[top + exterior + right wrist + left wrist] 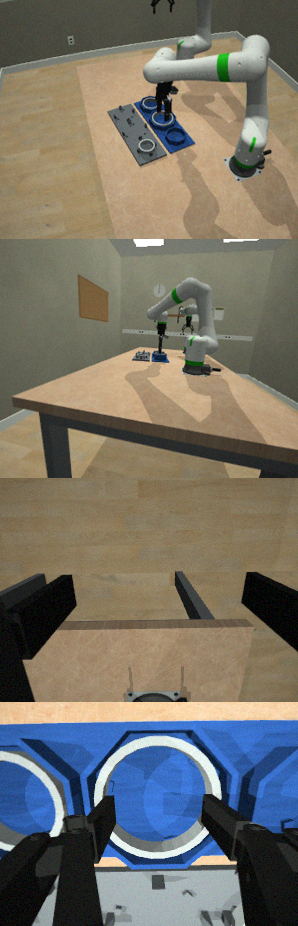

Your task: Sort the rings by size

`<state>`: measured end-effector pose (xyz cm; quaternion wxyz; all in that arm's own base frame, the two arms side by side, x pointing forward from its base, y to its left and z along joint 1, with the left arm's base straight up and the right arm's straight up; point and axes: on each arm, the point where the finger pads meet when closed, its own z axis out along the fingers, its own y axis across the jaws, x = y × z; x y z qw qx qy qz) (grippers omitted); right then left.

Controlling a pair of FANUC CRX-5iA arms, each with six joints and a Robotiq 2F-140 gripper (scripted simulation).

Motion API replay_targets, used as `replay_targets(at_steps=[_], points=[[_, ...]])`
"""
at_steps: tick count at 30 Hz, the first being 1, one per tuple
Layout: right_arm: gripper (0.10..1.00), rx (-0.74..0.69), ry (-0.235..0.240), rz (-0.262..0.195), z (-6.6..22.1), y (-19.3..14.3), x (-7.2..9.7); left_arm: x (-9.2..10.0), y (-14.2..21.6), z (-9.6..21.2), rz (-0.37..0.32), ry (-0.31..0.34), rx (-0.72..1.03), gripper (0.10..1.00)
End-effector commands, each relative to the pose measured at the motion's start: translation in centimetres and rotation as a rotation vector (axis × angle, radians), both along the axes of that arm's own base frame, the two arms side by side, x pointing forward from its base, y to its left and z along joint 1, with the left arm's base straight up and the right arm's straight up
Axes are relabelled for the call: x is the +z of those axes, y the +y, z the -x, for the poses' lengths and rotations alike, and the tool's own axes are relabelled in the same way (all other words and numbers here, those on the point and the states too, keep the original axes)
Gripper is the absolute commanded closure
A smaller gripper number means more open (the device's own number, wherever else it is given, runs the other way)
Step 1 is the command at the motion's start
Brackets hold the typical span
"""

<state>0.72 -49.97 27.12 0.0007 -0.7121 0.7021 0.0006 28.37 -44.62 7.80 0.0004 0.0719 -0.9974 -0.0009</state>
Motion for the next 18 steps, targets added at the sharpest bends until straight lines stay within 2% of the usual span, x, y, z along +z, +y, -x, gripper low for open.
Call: replay_targets(at_steps=[1, 4, 10, 18], points=[[0.098, 0.0, 0.0, 0.002, 0.0, 0.0, 0.1, 0.1, -0.1, 0.0, 0.002, -0.001, 0.0, 0.504], [0.098, 0.0, 0.0, 0.002, 0.0, 0.0, 0.1, -0.4, -0.1, 0.0, 0.002, -0.001, 0.0, 0.504], [0.098, 0.0, 0.0, 0.002, 0.0, 0.0, 0.1, -3.3, -0.1, 0.0, 0.002, -0.001, 0.0, 0.504], [0.098, 0.0, 0.0, 0.002, 0.0, 0.0, 0.1, -3.5, -0.1, 0.0, 0.002, -0.001, 0.0, 0.485]])
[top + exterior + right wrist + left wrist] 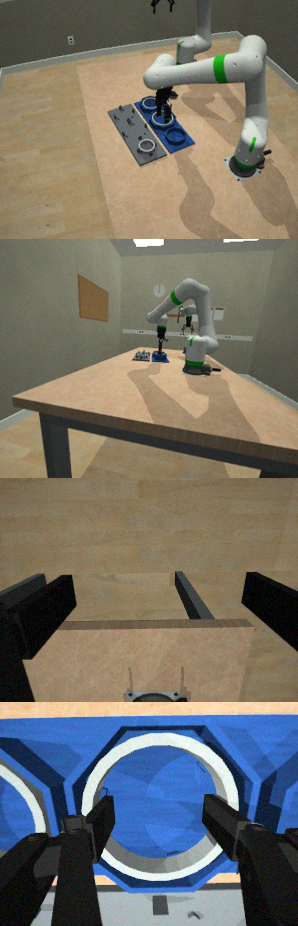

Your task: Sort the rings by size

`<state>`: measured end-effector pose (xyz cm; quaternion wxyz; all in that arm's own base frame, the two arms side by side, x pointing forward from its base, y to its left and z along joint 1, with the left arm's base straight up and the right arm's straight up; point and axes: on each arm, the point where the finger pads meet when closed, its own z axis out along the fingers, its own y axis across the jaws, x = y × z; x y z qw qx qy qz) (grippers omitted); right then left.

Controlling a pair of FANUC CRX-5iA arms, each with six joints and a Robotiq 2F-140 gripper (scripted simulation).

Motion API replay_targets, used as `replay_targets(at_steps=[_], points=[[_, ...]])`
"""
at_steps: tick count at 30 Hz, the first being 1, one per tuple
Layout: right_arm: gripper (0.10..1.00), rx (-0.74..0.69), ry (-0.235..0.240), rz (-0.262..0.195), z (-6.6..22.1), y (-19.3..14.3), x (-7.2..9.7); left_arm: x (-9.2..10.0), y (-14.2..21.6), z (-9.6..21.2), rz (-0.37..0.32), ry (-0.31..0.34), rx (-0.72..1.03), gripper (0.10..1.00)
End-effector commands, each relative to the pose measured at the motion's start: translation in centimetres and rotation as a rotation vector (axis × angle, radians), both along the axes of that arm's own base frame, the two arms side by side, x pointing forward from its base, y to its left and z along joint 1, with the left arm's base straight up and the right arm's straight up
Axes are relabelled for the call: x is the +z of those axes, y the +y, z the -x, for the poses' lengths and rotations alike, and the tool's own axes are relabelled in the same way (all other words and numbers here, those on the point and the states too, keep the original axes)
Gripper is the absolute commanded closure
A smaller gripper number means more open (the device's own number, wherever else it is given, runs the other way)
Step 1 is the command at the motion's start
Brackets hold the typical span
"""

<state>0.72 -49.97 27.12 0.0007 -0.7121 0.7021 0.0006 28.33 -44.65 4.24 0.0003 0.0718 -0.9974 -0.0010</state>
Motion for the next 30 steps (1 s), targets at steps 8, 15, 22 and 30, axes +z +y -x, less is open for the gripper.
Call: replay_targets(at_steps=[8, 15, 22, 30], points=[[0.098, 0.0, 0.0, 0.002, 0.01, -0.03, 0.08, 0.1, -0.07, -0.02, 0.002, -0.001, 0.0, 0.485], [0.098, 0.0, 0.0, 0.002, 0.01, -0.03, 0.08, 0.1, -0.07, -0.02, 0.002, -0.001, 0.0, 0.479], [0.098, 0.0, 0.0, 0.002, 0.01, -0.03, 0.08, 0.1, -0.07, -0.02, 0.002, -0.001, 0.0, 0.466], [0.098, 0.0, 0.0, 0.002, 0.01, -0.03, 0.08, 0.1, -0.07, -0.02, 0.002, -0.001, 0.0, 0.459]])
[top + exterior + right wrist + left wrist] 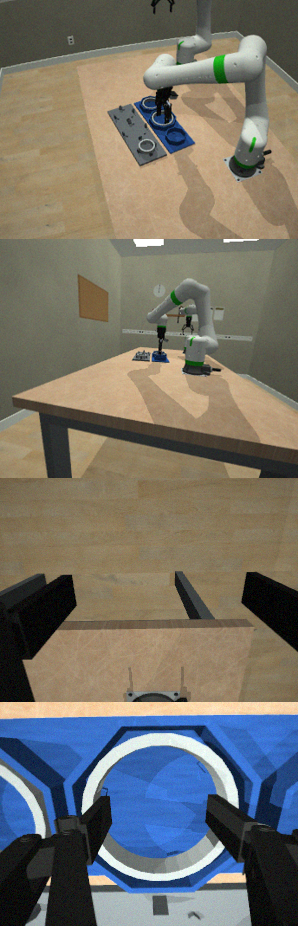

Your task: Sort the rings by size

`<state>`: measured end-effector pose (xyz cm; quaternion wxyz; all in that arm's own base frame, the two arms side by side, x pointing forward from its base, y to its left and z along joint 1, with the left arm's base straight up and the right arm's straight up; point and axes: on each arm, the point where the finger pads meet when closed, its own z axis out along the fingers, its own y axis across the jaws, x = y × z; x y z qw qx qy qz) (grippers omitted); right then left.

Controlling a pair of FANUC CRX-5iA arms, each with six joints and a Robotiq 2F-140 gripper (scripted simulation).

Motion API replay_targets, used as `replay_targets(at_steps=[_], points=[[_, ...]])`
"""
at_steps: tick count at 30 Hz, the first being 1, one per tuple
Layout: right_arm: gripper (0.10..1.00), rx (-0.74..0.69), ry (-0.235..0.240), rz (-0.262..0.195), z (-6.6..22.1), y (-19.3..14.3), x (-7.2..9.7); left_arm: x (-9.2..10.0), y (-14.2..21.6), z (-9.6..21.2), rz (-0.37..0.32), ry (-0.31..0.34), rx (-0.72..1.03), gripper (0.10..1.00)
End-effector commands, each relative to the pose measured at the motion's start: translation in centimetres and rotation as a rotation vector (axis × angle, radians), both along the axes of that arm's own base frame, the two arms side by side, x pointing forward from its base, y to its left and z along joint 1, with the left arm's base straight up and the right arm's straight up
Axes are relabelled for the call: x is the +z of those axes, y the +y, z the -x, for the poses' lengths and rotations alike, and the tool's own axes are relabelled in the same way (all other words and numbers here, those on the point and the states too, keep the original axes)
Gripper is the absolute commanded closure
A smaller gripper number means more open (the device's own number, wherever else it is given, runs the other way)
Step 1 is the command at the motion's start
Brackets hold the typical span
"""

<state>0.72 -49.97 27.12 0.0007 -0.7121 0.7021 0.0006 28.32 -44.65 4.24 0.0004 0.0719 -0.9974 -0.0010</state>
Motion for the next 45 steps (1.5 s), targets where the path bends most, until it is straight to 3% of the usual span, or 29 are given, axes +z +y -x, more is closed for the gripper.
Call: replay_targets(at_steps=[1, 37, 45], points=[[0.098, 0.0, 0.0, 0.002, 0.0, 0.0, 0.1, 0.1, -0.1, 0.0, 0.002, -0.001, 0.0, 0.459], [0.098, 0.0, 0.0, 0.002, 0.0, 0.0, 0.1, 0.1, -0.1, 0.0, 0.002, -0.001, 0.0, 0.427], [0.098, 0.0, 0.0, 0.002, 0.0, 0.0, 0.1, 3.4, -0.1, 0.0, 0.002, -0.001, 0.0, 0.427]])
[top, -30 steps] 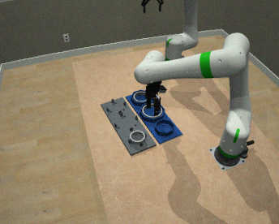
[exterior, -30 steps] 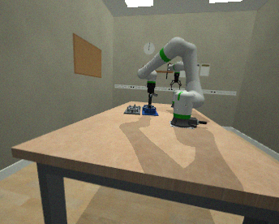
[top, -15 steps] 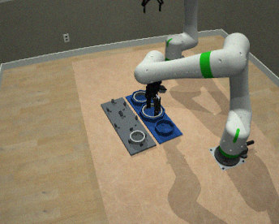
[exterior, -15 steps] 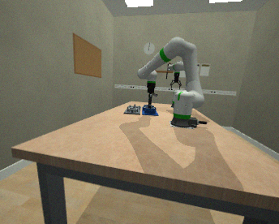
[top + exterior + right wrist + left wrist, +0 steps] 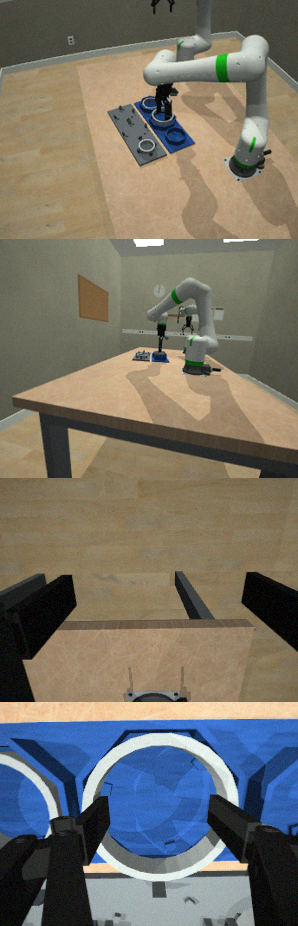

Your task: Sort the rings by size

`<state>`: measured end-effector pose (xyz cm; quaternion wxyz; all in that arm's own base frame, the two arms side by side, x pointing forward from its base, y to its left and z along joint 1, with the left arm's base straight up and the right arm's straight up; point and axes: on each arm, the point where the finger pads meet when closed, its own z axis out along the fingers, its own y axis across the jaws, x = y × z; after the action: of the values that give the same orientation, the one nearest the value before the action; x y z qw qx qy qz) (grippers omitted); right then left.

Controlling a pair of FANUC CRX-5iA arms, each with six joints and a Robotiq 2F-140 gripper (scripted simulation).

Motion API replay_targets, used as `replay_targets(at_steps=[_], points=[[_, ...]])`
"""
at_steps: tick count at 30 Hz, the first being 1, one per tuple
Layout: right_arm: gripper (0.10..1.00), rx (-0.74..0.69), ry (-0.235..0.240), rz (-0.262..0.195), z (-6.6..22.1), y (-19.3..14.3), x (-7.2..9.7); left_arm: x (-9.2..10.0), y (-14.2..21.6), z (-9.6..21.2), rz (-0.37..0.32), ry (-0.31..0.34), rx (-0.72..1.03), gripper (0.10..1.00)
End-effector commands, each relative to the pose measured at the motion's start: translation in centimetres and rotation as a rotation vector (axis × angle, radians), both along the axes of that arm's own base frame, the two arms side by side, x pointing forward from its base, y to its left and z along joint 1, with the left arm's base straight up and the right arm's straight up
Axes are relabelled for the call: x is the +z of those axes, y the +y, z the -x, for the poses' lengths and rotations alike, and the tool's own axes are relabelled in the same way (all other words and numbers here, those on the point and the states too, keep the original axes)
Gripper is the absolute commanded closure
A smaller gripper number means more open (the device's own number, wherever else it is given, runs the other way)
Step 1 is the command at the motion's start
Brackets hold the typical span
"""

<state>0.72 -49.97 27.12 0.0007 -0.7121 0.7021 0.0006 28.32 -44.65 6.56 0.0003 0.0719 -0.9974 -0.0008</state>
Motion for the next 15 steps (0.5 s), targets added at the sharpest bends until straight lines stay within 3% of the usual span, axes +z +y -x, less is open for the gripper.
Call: replay_targets(at_steps=[1, 15], points=[[0.098, 0.0, 0.0, 0.002, 0.01, -0.03, 0.08, 1.45, -0.07, -0.03, 0.002, -0.001, 0.0, 0.427], [0.098, 0.0, 0.0, 0.002, 0.01, -0.03, 0.08, 1.78, 0.03, -0.62, 0.002, -0.001, 0.0, 0.427]])
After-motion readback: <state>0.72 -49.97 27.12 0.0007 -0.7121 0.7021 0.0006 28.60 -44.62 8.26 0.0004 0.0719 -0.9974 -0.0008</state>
